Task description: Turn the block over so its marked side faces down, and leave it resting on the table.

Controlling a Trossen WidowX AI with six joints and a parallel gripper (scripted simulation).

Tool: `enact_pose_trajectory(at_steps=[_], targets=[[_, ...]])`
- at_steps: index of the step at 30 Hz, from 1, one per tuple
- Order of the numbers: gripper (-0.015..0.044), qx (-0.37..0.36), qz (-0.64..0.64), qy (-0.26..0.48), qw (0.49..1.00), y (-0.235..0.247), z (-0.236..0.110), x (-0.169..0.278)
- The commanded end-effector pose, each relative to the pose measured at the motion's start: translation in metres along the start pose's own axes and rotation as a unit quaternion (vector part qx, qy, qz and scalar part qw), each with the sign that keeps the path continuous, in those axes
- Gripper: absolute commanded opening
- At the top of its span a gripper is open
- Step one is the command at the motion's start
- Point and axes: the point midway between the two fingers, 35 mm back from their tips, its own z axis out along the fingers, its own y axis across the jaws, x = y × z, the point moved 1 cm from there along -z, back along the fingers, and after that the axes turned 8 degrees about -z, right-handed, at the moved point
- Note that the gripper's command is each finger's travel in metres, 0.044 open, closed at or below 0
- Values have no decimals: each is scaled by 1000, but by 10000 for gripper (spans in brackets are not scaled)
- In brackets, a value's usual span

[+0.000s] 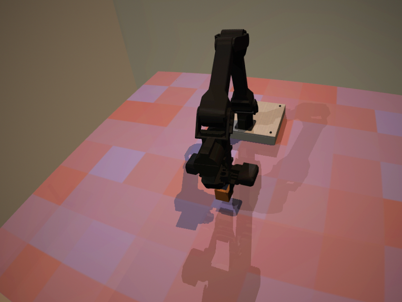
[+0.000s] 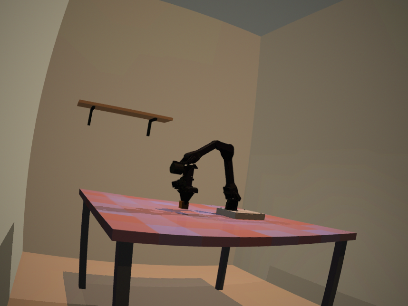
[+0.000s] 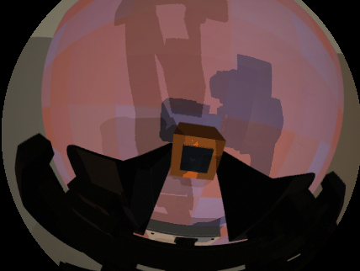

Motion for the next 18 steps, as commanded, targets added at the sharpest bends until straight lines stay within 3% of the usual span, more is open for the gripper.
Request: enact_pose_trajectory(at_steps=[1,18], targets=[[0,5,-3,-16,1000,0,0,1],[0,25,-5,-151,988,0,8,4]])
